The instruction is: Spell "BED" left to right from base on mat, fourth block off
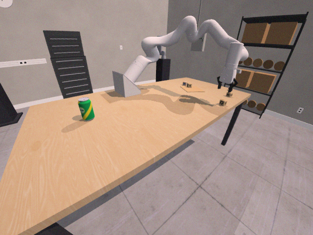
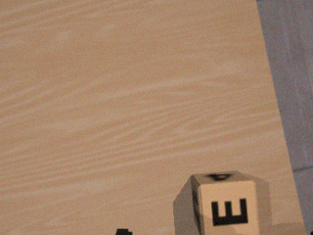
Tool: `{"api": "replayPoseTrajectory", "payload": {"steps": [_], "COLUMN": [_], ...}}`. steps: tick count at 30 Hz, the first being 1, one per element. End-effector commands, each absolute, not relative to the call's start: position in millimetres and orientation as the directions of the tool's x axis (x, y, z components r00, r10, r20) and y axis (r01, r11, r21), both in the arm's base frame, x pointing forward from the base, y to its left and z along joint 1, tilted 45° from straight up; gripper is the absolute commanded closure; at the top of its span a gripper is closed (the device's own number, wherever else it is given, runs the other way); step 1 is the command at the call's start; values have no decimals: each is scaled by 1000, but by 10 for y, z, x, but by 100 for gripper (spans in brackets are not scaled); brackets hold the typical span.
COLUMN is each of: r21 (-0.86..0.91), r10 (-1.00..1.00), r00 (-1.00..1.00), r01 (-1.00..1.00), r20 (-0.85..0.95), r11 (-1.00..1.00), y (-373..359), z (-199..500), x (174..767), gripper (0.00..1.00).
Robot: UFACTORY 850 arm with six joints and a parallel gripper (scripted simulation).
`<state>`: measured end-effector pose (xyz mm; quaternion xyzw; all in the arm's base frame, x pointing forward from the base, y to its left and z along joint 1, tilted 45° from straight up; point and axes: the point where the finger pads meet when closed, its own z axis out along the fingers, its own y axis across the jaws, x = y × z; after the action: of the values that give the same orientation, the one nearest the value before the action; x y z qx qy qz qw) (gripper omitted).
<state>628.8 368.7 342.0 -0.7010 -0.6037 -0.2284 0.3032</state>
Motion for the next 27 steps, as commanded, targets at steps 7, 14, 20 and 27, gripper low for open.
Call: {"api": "replayPoseTrajectory", "payload": {"steps": [7,14,20,27], "r21": [-97,-97,-97,-97], "r10": [710,710,710,710], "r00": [85,85,85,85], "r01": [995,995,995,995], "r20": [699,699,699,699], "r11": [-24,-24,-24,-24], "y": [3658,3658,3658,3658], "z": [3379,3379,3379,3379], "x": [6514,6514,6514,6514], "gripper": [16,16,16,16]}}
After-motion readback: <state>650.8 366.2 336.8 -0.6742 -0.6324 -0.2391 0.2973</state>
